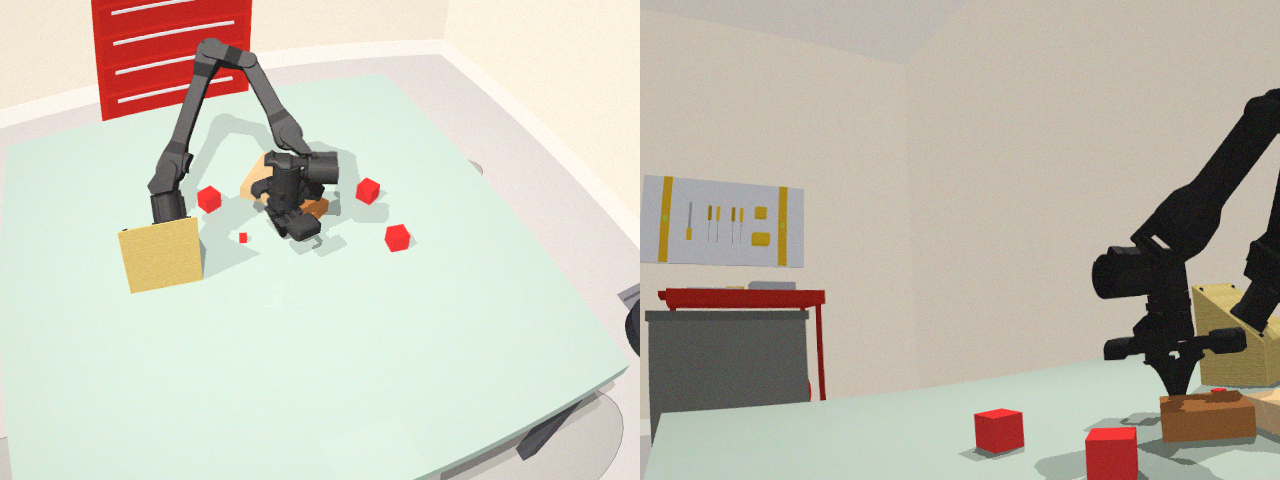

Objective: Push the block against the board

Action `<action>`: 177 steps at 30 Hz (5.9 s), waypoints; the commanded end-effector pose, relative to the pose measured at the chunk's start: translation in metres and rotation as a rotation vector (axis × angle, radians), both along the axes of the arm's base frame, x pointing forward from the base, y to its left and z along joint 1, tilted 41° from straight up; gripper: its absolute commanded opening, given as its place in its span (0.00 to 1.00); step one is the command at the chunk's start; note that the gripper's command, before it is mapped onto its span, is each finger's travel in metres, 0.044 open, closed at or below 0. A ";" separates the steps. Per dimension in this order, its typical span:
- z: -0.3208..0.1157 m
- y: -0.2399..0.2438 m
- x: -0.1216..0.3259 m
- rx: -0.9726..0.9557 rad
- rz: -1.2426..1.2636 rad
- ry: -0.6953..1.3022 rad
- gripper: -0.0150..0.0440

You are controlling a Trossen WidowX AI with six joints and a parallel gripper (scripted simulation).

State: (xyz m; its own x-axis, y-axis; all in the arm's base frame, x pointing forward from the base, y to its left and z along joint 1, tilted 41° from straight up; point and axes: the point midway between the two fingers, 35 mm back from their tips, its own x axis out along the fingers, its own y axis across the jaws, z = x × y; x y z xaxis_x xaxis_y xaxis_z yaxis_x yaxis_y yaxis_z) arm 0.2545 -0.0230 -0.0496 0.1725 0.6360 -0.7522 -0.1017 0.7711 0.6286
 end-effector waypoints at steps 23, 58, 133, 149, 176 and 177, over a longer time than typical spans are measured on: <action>0.040 -0.037 -0.013 -0.024 0.089 -0.076 0.25; 0.006 -0.003 0.035 -0.061 0.248 -0.213 0.25; 0.012 -0.004 0.045 -0.057 0.246 -0.213 0.25; 0.057 -0.038 0.056 -0.031 0.107 -0.094 0.25; 0.093 -0.023 0.150 0.133 -0.589 0.489 0.25; 0.094 -0.022 0.153 0.140 -0.615 0.510 0.25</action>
